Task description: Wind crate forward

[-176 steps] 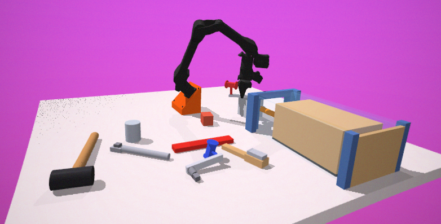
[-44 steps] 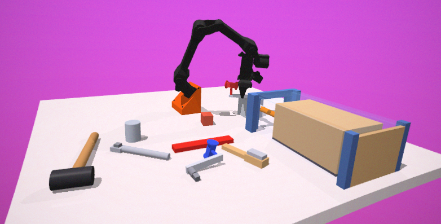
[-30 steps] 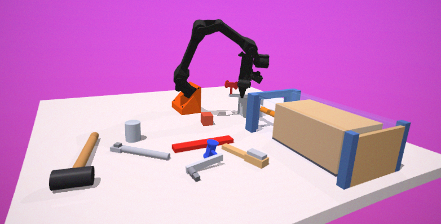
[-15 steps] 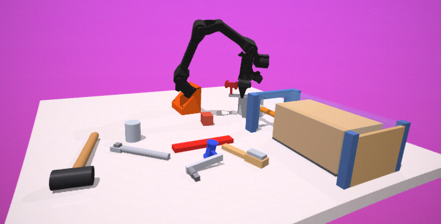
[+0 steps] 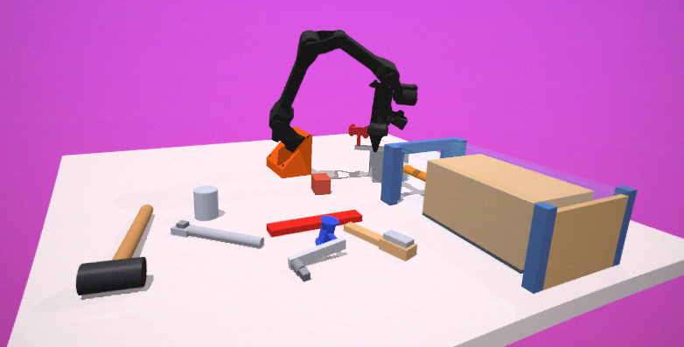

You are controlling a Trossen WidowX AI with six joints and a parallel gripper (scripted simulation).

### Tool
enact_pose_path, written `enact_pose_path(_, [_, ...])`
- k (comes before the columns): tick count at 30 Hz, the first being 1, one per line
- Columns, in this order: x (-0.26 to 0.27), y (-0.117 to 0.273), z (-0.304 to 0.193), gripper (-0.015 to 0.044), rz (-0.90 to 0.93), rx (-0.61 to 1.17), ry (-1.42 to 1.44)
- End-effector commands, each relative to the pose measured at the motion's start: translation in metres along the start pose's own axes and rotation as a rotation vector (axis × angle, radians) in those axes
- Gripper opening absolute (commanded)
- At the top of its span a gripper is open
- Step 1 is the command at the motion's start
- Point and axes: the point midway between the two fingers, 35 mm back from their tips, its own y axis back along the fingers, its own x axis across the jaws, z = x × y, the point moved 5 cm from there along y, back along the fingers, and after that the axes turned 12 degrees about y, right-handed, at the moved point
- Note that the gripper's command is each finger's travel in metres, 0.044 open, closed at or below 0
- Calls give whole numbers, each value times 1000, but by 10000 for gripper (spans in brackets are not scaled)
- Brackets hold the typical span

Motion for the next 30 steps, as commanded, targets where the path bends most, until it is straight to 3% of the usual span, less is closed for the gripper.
enact_pose_path(1, [1, -4, 1, 0, 4, 5, -29])
enact_pose_path(30, [-4, -4, 0, 0, -8, 7, 114])
